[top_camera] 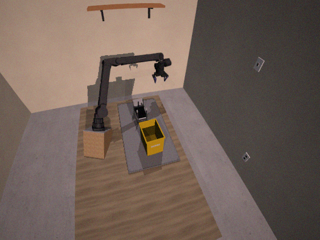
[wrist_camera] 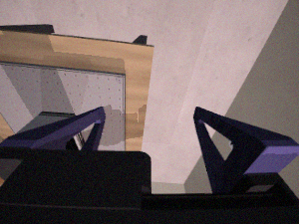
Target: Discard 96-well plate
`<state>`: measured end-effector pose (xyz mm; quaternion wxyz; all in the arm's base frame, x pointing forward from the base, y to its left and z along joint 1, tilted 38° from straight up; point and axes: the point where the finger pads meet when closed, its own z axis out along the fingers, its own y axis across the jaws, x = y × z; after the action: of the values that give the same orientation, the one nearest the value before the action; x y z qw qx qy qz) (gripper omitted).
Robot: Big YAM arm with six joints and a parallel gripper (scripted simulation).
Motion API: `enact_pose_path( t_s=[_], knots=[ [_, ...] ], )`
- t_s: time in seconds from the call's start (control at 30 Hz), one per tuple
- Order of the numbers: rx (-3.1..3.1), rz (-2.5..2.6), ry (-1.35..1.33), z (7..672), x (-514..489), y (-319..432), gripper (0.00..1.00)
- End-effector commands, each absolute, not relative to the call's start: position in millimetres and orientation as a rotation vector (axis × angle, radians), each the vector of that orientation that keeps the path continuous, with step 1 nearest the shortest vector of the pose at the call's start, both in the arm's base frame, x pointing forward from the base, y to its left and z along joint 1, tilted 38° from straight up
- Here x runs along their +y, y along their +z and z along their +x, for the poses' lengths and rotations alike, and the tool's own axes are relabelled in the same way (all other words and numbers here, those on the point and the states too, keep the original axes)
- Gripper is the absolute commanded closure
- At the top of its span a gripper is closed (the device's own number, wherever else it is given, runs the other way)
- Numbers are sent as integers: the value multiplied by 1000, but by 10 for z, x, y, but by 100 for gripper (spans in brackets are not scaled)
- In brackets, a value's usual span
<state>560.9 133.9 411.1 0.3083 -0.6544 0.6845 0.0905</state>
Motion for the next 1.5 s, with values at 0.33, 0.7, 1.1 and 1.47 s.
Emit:
enact_pose_path(
  t_s=[0.33, 0.7, 1.1, 1.47],
  knots=[
    [1803, -1724, 228, 5597, 1319, 4175, 0],
    [1951, -1534, 271, 5374, 1015, 4326, 0],
    [2185, -1243, 407, 5158, 944, 4218, 0],
    [2430, -799, 533, 4900, 496, 4053, 0]
  ],
)
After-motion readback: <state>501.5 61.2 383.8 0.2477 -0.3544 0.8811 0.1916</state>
